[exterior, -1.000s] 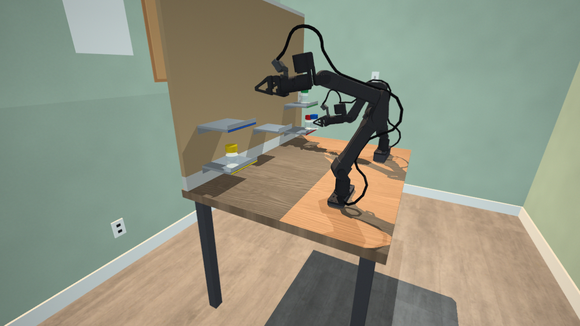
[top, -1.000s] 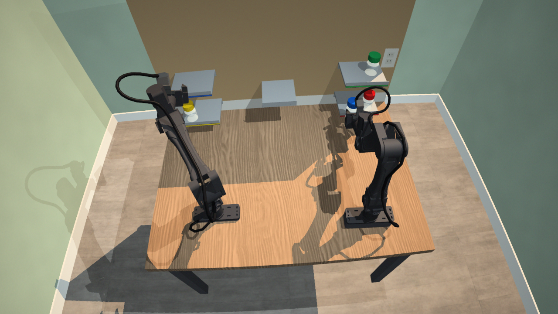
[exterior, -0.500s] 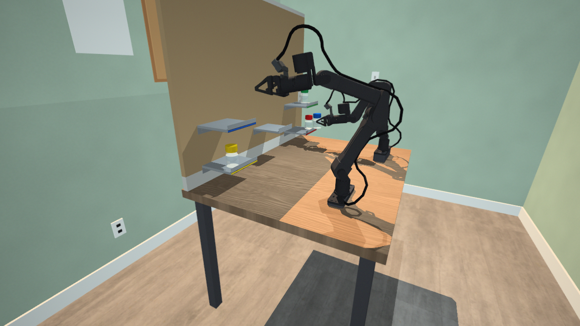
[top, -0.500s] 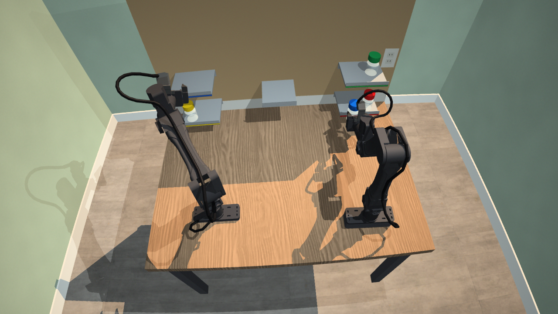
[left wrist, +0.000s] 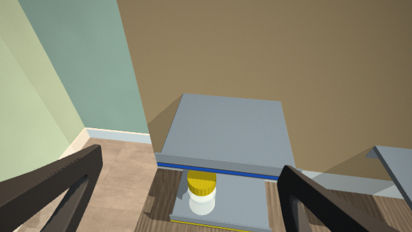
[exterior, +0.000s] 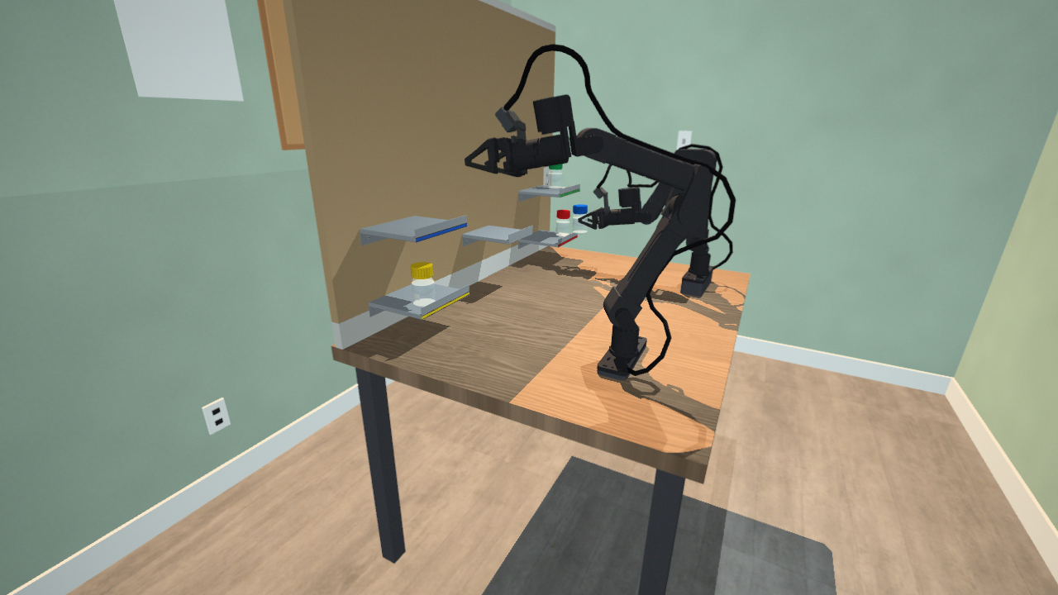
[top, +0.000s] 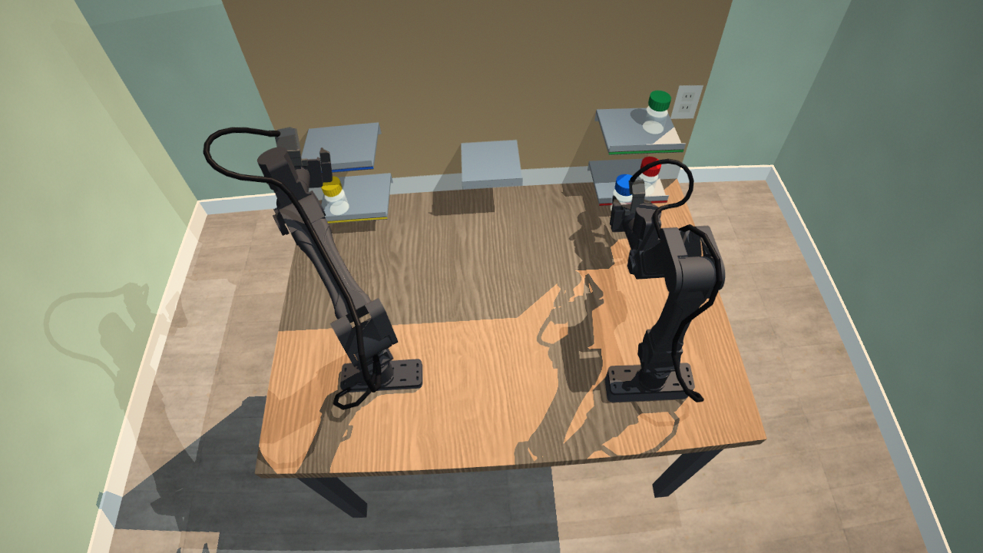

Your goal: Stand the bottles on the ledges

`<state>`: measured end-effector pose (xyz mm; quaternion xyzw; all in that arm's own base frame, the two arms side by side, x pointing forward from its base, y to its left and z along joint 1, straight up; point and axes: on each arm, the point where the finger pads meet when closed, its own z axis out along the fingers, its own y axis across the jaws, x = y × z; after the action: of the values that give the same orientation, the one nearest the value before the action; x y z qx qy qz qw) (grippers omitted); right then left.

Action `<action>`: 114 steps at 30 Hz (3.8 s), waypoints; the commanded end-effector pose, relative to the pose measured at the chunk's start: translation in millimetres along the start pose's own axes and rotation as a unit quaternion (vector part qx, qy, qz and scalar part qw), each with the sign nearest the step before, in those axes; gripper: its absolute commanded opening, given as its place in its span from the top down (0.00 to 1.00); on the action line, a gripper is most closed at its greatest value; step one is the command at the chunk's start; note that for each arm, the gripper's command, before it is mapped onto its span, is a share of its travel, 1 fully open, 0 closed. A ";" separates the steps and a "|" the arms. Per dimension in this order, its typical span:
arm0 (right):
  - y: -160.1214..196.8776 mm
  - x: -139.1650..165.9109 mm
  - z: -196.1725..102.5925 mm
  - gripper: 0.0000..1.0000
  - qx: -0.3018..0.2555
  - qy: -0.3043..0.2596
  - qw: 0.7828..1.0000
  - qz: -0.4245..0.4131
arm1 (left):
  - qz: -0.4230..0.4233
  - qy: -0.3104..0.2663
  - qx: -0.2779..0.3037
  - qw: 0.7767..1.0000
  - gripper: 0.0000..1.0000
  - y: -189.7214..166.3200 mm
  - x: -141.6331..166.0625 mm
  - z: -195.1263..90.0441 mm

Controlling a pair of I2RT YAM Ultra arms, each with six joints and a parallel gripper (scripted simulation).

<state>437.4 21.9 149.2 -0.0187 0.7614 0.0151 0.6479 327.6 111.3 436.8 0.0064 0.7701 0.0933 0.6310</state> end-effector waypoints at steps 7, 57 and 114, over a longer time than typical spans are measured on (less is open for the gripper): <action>-0.2 -29.5 -3.7 0.50 -0.001 -0.046 0.999 0.002 | 0.007 -0.025 -0.008 1.000 0.00 0.1 -20.4 1.8; -0.1 -22.5 -2.3 0.50 0.000 -0.034 0.999 0.001 | 0.139 -0.009 0.498 0.856 0.00 -548.0 58.1 -65.7; -0.1 -15.3 -4.0 0.50 0.000 0.022 1.000 0.001 | 0.113 0.017 0.389 0.914 0.00 -246.3 -19.3 -166.0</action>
<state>430.6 21.6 139.6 -0.0193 0.7836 0.0145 0.6208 195.5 -156.5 447.4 0.3352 0.7484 -0.1441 0.5538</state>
